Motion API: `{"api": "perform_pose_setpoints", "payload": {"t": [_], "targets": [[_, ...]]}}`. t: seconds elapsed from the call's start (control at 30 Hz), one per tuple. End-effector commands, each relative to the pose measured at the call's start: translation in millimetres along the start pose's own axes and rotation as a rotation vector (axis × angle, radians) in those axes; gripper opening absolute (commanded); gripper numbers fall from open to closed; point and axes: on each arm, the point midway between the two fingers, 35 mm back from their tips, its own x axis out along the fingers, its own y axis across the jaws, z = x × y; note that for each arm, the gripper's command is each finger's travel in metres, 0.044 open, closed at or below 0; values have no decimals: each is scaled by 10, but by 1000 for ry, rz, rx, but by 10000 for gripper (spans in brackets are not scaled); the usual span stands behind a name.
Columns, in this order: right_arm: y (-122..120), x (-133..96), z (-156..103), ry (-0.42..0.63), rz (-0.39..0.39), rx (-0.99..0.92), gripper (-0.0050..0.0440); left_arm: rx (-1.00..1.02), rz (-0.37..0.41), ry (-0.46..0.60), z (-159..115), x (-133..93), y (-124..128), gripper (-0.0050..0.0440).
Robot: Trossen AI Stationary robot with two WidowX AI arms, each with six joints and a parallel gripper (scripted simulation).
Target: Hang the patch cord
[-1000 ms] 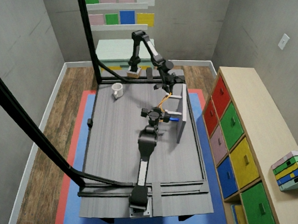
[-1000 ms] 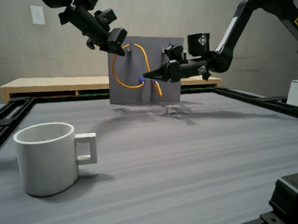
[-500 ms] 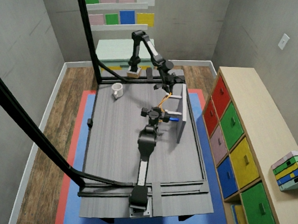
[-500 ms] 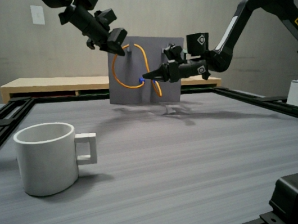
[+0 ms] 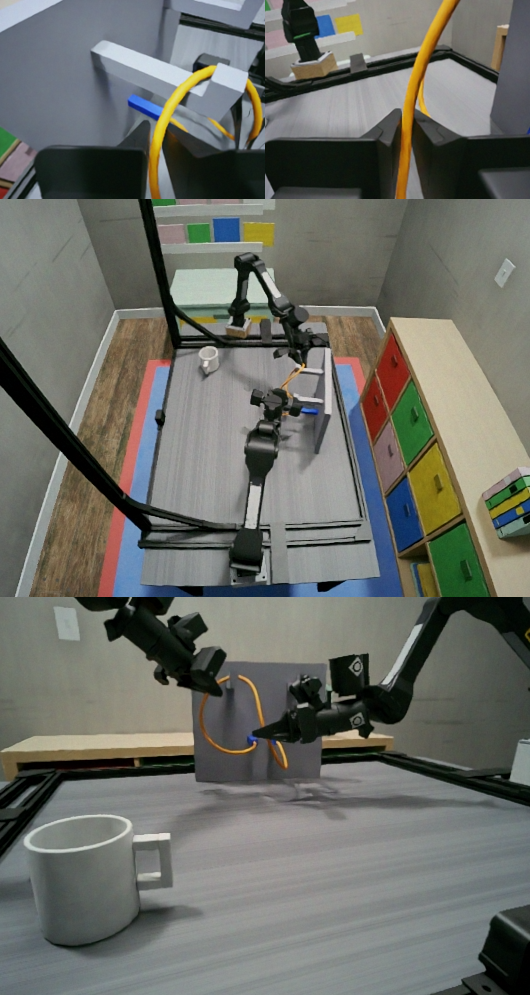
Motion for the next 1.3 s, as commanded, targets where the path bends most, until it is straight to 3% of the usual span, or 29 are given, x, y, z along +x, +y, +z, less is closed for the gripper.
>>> {"api": "perform_pose_setpoints", "payload": {"t": [0.0, 1.27], "targets": [[60, 16, 347, -60, 5, 10, 25, 7, 3, -31, 120, -65, 6, 40], [80, 78, 322, -11, -29, 47, 25, 7, 3, -31, 120, -65, 6, 40]]}}
